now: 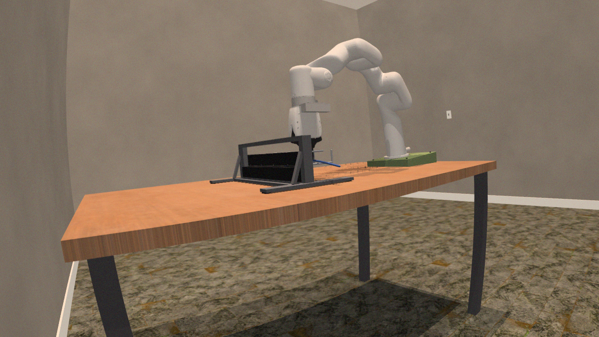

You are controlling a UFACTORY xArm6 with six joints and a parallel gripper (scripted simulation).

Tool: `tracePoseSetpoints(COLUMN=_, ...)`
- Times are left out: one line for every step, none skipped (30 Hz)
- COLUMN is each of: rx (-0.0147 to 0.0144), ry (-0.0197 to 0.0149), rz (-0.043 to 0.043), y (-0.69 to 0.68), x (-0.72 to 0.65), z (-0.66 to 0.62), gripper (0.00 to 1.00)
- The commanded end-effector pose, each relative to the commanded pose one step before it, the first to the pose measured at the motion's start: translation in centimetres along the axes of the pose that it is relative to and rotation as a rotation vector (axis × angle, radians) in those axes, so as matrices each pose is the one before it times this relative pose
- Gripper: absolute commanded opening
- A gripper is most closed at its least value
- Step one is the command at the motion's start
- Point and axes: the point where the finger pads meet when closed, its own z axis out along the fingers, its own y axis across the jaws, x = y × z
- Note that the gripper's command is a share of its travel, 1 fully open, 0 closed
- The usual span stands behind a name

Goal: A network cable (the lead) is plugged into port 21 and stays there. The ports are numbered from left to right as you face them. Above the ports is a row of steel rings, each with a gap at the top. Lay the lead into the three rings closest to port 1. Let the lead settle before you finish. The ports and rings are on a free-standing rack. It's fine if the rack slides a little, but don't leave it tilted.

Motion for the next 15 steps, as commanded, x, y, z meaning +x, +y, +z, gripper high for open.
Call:
tracePoseSetpoints(rx=-0.00539, ry=0.00176, rz=0.00011, y=0.164, x=0.046, z=-0.275, gripper=0.00)
tracePoseSetpoints(rx=0.00000, ry=0.00000, rz=0.00000, y=0.000, x=0.000, z=0.000, gripper=0.00)
tracePoseSetpoints(rx=0.00000, ry=0.00000, rz=0.00000, y=0.000, x=0.000, z=0.000, gripper=0.00)
tracePoseSetpoints(rx=0.00000, ry=0.00000, rz=0.00000, y=0.000, x=0.000, z=0.000, gripper=0.00)
tracePoseSetpoints(rx=0.00000, ry=0.00000, rz=0.00000, y=0.000, x=0.000, z=0.000, gripper=0.00)
tracePoseSetpoints(rx=0.00000, ry=0.00000, rz=0.00000, y=0.000, x=0.000, z=0.000, gripper=0.00)
tracePoseSetpoints(rx=0.00000, ry=0.00000, rz=0.00000, y=0.000, x=0.000, z=0.000, gripper=0.00)
tracePoseSetpoints(rx=0.00000, ry=0.00000, rz=0.00000, y=0.000, x=0.000, z=0.000, gripper=0.00)
tracePoseSetpoints(rx=0.00000, ry=0.00000, rz=0.00000, y=0.000, x=0.000, z=0.000, gripper=0.00)
tracePoseSetpoints(rx=0.00000, ry=0.00000, rz=0.00000, y=0.000, x=0.000, z=0.000, gripper=0.00)
tracePoseSetpoints(rx=0.00000, ry=0.00000, rz=0.00000, y=0.000, x=0.000, z=0.000, gripper=0.00)
tracePoseSetpoints(rx=0.00000, ry=0.00000, rz=0.00000, y=0.000, x=0.000, z=0.000, gripper=0.00)
tracePoseSetpoints(rx=0.00000, ry=0.00000, rz=0.00000, y=0.000, x=0.000, z=0.000, gripper=0.00)
tracePoseSetpoints(rx=0.00000, ry=0.00000, rz=0.00000, y=0.000, x=0.000, z=0.000, gripper=0.33)
tracePoseSetpoints(rx=0.00000, ry=0.00000, rz=0.00000, y=0.000, x=0.000, z=0.000, gripper=0.33)
